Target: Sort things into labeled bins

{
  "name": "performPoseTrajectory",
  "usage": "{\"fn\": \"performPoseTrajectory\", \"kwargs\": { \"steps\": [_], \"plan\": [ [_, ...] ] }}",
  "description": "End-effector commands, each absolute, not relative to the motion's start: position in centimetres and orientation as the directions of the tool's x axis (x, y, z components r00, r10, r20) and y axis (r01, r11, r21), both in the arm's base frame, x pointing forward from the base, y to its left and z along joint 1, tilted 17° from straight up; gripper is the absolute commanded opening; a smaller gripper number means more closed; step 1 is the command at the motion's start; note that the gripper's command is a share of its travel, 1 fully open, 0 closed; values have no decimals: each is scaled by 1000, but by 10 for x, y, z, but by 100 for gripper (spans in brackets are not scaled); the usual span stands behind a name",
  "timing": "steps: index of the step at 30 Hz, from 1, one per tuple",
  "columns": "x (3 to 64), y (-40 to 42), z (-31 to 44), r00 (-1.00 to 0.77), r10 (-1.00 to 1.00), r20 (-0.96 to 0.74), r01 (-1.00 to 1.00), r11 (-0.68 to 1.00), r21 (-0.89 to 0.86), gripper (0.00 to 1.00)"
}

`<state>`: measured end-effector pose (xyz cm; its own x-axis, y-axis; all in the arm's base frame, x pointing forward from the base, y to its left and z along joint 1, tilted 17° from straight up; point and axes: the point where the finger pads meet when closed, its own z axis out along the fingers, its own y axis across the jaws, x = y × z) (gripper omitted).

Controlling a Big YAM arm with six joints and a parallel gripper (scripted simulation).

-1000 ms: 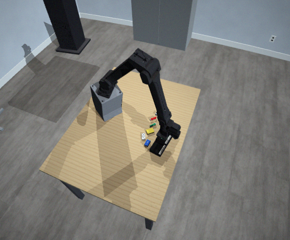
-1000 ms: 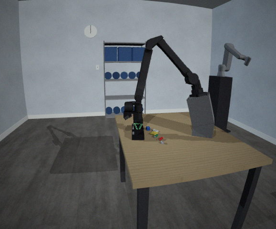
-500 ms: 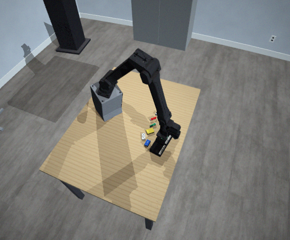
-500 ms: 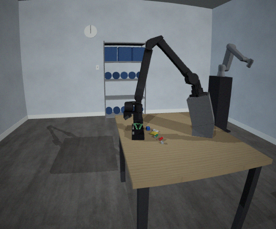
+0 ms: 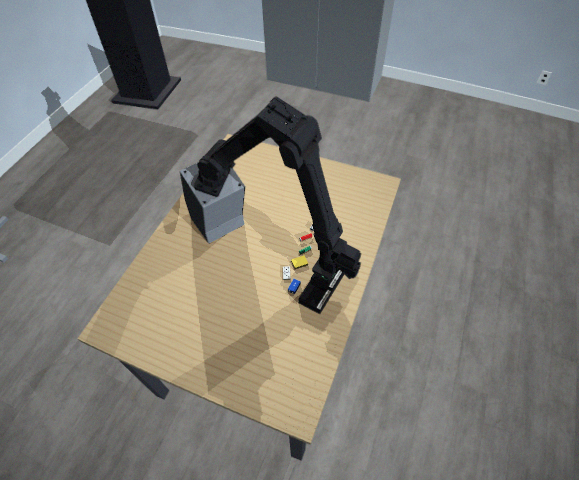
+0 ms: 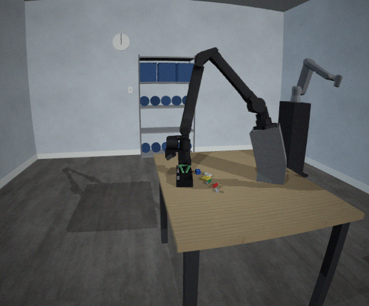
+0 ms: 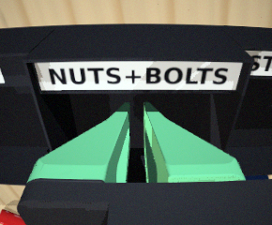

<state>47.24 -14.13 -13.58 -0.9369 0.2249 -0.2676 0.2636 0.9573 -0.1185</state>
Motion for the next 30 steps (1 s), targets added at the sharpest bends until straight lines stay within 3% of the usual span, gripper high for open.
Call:
{"fn": "performPoseTrajectory", "kwargs": {
  "steps": [1, 30],
  "plan": [
    [482, -143, -126, -932, 221, -288, 263, 958, -117, 8],
    [475, -134, -94, -931, 222, -290, 264, 958, -115, 8]
  ]
}}
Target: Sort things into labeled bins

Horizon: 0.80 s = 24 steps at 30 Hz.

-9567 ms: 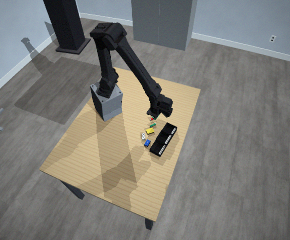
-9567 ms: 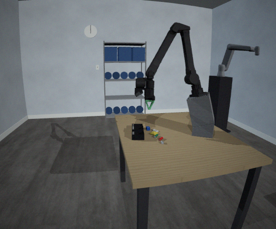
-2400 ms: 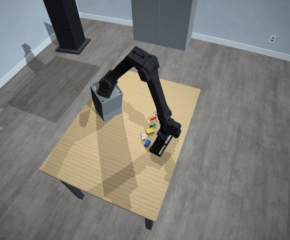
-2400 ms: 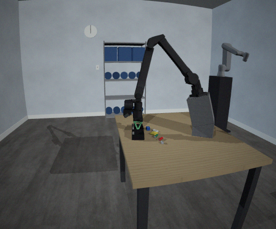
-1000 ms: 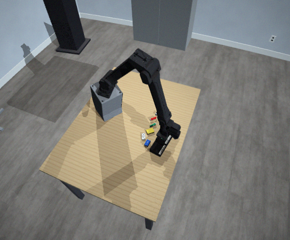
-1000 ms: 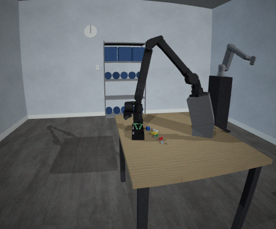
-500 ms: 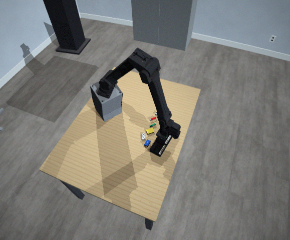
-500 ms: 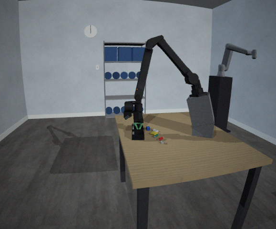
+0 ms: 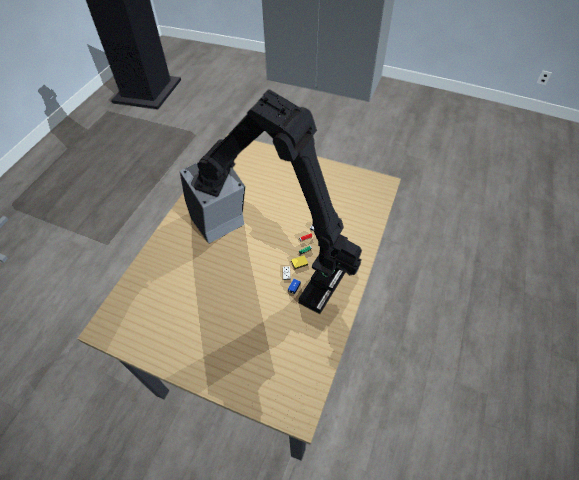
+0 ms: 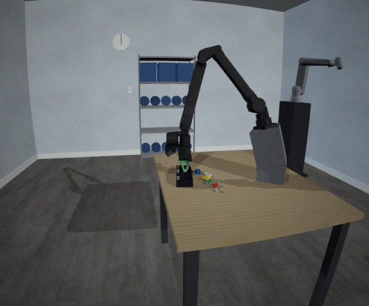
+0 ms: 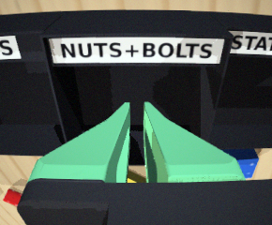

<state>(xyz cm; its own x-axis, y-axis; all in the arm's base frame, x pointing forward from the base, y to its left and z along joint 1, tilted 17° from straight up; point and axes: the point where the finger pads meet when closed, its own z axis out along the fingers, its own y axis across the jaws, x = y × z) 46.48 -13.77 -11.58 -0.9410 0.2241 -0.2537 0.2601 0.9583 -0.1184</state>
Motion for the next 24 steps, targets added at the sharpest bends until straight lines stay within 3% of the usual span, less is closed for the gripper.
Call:
{"fn": "performPoseTrajectory", "kwargs": {
  "steps": [1, 17, 24],
  "plan": [
    [474, -133, -93, -931, 221, -289, 263, 958, -115, 8],
    [478, -131, -53, -924, 222, -312, 268, 956, -115, 8],
    [478, -103, -75, -937, 220, -272, 260, 959, -118, 8]
  ]
}}
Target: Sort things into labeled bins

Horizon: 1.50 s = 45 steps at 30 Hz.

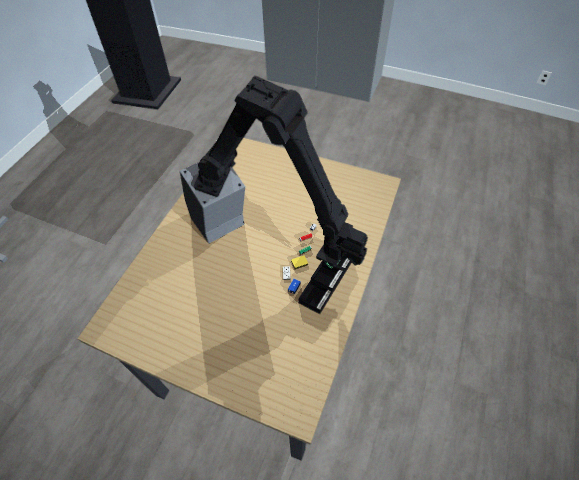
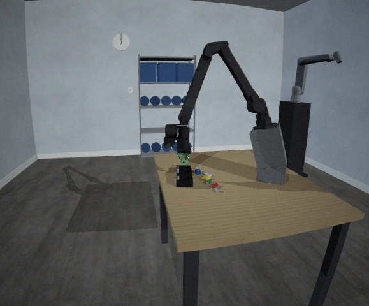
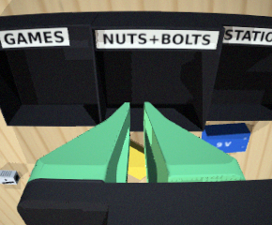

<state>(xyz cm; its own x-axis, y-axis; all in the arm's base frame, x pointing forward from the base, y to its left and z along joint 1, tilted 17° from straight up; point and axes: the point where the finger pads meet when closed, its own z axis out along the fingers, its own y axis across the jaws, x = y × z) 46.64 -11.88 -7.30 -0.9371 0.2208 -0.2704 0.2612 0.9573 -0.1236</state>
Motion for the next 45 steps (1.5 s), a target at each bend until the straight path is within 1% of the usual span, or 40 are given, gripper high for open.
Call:
{"fn": "performPoseTrajectory", "kwargs": {
  "steps": [1, 13, 19, 45],
  "plan": [
    [478, -103, -75, -937, 220, -272, 260, 959, -118, 8],
    [499, -44, -80, -935, 220, -279, 260, 959, -115, 8],
    [490, -57, -85, -930, 244, -274, 284, 952, -116, 8],
    [486, -48, -90, -936, 225, -270, 264, 958, -116, 8]
  ]
}}
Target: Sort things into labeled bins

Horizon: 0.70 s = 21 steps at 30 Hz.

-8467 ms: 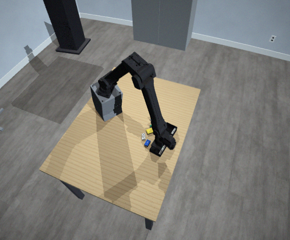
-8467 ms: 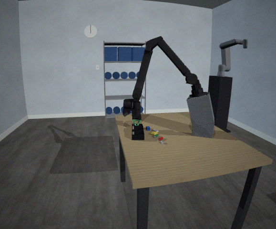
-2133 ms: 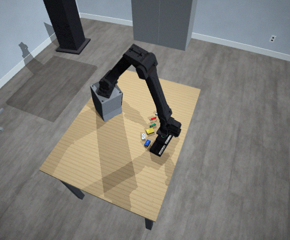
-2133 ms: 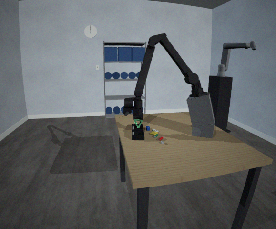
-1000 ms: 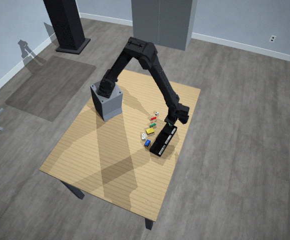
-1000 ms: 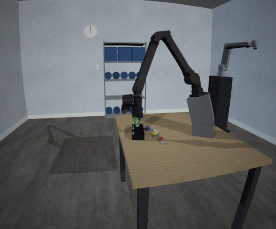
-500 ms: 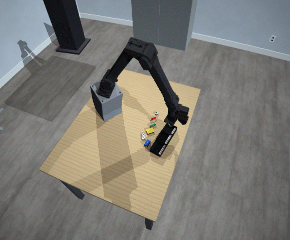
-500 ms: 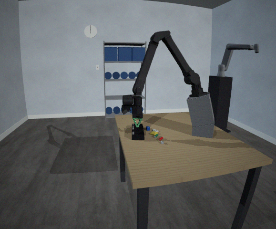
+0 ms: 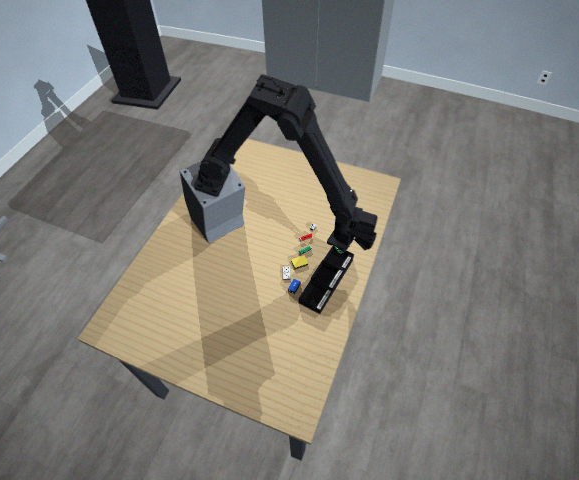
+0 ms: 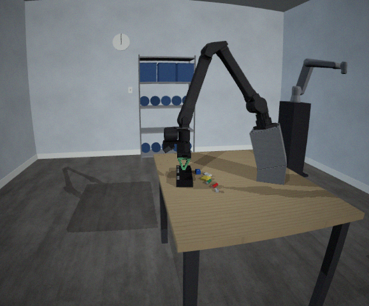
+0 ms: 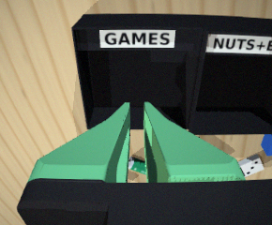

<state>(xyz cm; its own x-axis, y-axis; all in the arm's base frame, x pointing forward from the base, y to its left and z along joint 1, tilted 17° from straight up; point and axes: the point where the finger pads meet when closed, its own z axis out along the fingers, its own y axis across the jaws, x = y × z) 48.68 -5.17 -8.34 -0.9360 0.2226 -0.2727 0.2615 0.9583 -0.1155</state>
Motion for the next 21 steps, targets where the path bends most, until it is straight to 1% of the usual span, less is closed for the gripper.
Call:
{"fn": "performPoseTrajectory", "kwargs": {
  "steps": [1, 9, 21],
  "plan": [
    [486, -48, -91, -936, 225, -270, 264, 958, -116, 8],
    [503, -56, -91, -927, 226, -298, 269, 957, -112, 8],
    [508, -63, -123, -930, 220, -293, 263, 958, -113, 8]
  ]
}}
